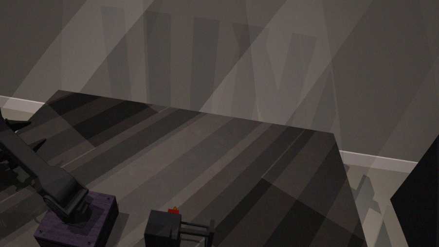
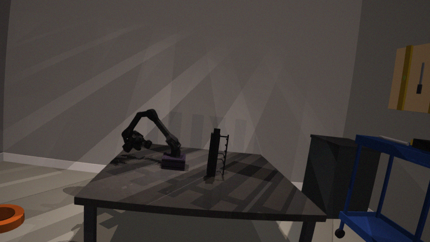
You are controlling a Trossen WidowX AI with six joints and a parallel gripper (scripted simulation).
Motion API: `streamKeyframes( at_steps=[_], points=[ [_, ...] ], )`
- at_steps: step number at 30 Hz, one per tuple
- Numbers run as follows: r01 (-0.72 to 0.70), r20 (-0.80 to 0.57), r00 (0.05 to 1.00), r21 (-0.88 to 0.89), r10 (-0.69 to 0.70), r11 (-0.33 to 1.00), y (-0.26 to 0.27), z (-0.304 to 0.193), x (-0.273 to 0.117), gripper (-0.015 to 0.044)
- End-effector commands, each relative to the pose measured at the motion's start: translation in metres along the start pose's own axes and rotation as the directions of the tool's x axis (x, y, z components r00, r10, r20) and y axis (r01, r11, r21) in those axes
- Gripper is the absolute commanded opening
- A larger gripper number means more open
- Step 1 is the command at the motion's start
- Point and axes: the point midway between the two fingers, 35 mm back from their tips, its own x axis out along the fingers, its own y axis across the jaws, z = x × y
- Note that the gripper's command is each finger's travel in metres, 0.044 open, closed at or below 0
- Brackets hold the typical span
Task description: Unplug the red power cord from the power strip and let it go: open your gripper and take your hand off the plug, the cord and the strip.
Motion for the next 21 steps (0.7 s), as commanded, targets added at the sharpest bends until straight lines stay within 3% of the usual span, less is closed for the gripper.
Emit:
streamKeyframes(
  at_steps=[1, 3, 9, 13, 21],
  points=[
    [-0.008, 0.001, 1.0, -0.004, 0.008, 1.0, 0.0, 0.0, 0.001, 0.0374],
    [-0.075, 0.007, 0.997, -0.034, 0.075, 0.997, 0.003, -0.003, 0.008, 0.0321],
    [-0.443, -0.011, 0.897, -0.001, 0.443, 0.897, 0.04, -0.039, 0.084, 0.0164],
    [-0.618, 0.0, 0.783, 0.111, 0.622, 0.778, 0.072, -0.064, 0.119, 0.016],
    [-0.887, 0.121, 0.446, 0.193, 0.887, 0.419, 0.148, -0.112, 0.171, 0.016]
  ],
)
